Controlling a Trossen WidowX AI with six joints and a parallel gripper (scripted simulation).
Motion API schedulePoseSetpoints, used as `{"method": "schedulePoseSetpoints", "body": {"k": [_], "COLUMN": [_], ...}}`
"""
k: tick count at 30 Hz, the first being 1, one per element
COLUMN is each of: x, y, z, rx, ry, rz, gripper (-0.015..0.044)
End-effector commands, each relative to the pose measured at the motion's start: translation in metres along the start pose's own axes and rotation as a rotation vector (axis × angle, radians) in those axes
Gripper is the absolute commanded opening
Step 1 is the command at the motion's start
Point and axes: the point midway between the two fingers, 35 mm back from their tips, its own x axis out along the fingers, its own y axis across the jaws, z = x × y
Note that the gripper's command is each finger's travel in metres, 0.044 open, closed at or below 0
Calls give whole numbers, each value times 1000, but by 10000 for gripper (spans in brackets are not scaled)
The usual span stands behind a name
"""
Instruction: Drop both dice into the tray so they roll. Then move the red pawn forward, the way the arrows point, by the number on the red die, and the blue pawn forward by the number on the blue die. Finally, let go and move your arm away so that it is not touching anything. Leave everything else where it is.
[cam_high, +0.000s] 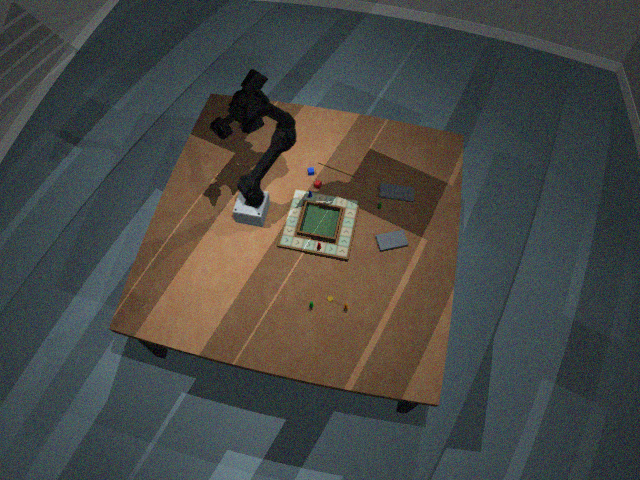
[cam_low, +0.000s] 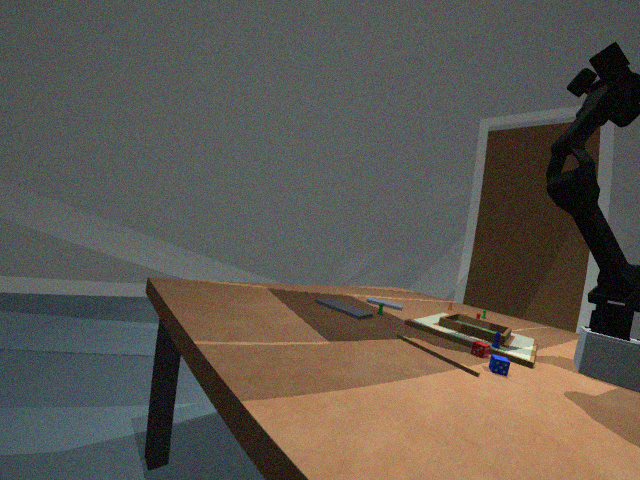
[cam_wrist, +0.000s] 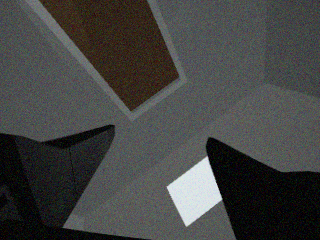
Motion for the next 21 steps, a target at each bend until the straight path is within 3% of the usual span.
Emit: {"method": "schedulePoseSetpoints", "body": {"k": [1, 5, 15, 21], "x": [0, 11, 50, 80], "y": [1, 20, 57, 73], "z": [0, 3, 37, 88], "rx": [12, 255, 857, 1236], "ry": [-3, -63, -246, -415], "rz": [-2, -36, -41, 62], "gripper": [374, 275, 275, 275]}}
